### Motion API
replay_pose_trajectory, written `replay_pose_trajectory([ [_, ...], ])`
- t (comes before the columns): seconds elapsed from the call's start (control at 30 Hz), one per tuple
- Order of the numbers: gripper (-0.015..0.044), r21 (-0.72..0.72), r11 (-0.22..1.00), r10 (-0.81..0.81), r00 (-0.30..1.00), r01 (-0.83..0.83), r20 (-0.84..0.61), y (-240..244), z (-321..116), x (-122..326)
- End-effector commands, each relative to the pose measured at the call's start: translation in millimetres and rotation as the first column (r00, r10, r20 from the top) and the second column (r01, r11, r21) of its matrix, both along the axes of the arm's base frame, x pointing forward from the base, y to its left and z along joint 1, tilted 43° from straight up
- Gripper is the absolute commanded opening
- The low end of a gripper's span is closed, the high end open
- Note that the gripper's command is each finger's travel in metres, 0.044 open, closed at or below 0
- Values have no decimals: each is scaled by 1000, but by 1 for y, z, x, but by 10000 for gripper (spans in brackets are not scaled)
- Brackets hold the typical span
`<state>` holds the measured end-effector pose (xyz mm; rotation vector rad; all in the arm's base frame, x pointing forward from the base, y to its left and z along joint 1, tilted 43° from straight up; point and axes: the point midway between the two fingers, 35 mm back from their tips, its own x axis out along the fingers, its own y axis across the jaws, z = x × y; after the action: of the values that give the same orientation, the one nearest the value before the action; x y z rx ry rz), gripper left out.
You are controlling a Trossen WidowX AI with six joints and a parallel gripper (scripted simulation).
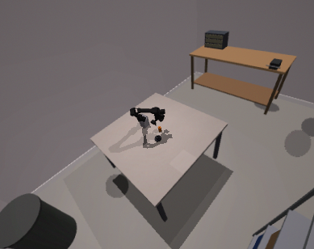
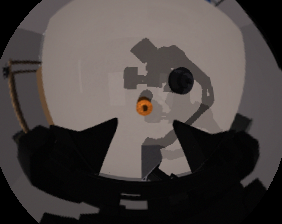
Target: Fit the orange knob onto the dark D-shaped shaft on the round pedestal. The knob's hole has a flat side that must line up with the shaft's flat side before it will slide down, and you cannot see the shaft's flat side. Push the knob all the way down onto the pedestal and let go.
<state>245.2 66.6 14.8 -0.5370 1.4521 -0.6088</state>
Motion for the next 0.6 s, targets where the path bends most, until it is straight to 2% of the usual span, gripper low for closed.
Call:
replay_pose_trajectory([
  [0.0, 440, -4, 999, -39, 999, 39, 38, -1, 0, 0],
  [0.1, 440, -3, 999, -40, 998, 40, 38, -2, -2, 0],
  [0.2, 440, -4, 999, -39, 998, 40, 39, -23, -24, 1],
  [0.57, 440, -5, 999, -39, 998, 39, 39, -35, -37, 1],
])
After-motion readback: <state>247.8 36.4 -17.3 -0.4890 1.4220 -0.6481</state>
